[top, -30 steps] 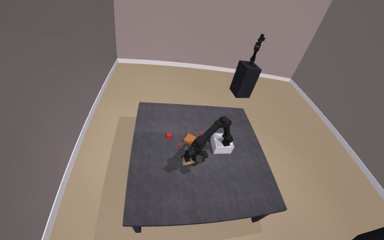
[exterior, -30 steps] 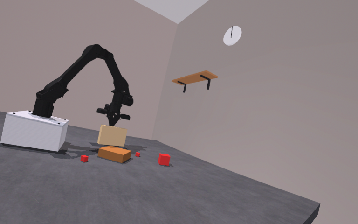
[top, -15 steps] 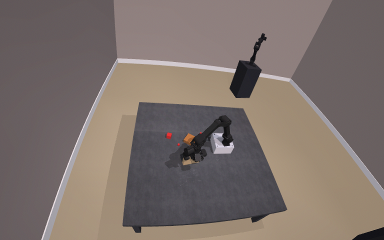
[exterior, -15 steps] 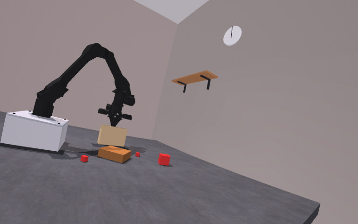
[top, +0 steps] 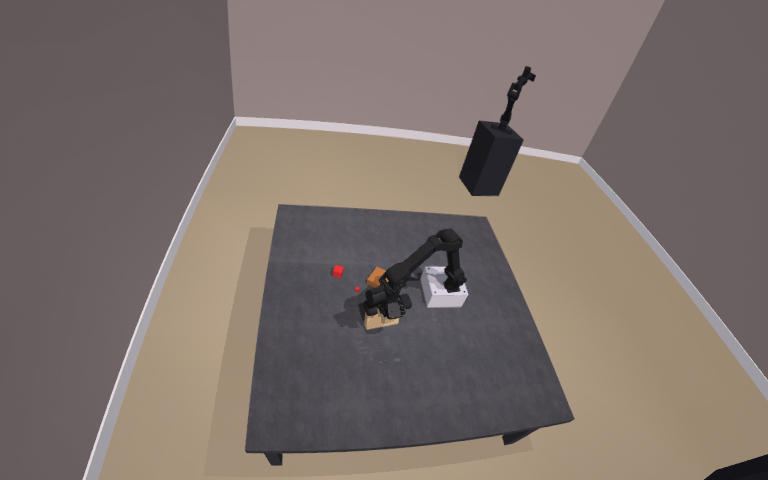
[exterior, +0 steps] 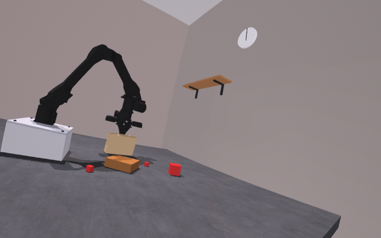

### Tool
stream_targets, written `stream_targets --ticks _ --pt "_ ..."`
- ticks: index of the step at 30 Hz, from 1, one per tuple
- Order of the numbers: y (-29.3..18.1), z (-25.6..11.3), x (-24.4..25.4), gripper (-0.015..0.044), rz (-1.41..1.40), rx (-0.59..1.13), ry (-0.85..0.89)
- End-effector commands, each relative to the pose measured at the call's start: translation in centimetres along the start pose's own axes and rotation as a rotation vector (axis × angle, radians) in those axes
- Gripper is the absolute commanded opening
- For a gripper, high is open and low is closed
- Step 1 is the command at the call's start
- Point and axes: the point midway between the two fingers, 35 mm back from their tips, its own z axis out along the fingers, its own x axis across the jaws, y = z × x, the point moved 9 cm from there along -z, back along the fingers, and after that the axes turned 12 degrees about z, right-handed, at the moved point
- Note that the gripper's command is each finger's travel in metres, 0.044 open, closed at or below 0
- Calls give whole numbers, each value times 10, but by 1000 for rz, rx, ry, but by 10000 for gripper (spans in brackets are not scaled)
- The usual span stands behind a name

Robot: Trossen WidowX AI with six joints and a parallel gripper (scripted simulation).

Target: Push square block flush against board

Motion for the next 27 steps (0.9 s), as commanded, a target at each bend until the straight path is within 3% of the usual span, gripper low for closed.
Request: stream_targets --ticks 1,14,27 --pt "-7 0 -1 0 -3 0 0" --pt "-24 0 -4 0 -3 2 -1" --pt "-8 0 -1 0 -3 1 0"
